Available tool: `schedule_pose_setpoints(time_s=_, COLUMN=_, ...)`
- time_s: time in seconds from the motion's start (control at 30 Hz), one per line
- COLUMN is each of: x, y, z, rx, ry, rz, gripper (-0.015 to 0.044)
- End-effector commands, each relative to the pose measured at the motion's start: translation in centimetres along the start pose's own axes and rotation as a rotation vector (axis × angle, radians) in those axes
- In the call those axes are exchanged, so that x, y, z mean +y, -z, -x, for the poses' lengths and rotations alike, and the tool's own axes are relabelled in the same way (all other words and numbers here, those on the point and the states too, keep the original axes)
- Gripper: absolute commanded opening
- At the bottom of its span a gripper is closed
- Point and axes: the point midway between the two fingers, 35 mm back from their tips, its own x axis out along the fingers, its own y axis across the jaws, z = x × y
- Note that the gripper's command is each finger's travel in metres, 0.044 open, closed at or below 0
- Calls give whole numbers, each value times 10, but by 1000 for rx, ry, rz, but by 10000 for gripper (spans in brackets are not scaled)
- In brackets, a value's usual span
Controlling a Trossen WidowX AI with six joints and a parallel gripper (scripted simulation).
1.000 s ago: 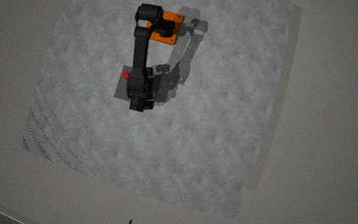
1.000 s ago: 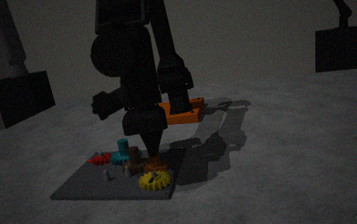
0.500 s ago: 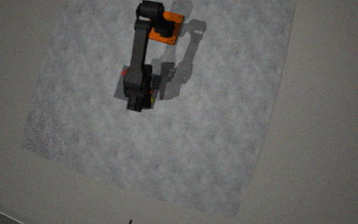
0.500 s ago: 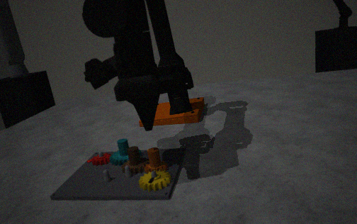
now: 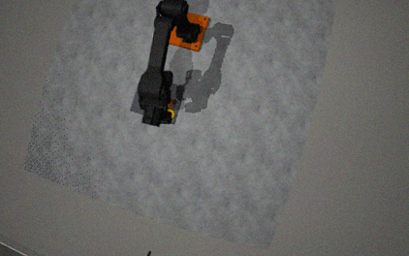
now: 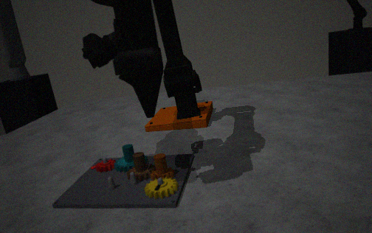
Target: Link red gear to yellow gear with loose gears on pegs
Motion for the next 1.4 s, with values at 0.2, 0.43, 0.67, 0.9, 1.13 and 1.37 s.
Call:
schedule_pose_setpoints(time_s=0.2, x=0, y=0, z=1, rx=0, ry=1, rz=-4, gripper=440)
schedule_pose_setpoints(time_s=0.43, x=0, y=0, z=1, rx=0, ry=1, rz=-4, gripper=440)
schedule_pose_setpoints(time_s=0.67, x=0, y=0, z=1, rx=0, ry=1, rz=-4, gripper=440)
schedule_pose_setpoints(time_s=0.9, x=0, y=0, z=1, rx=0, ry=1, rz=-4, gripper=440)
schedule_pose_setpoints(time_s=1.13, x=0, y=0, z=1, rx=0, ry=1, rz=-4, gripper=440)
schedule_pose_setpoints(time_s=1.37, x=9, y=85, z=14, rx=13, ry=1, rz=-4, gripper=440)
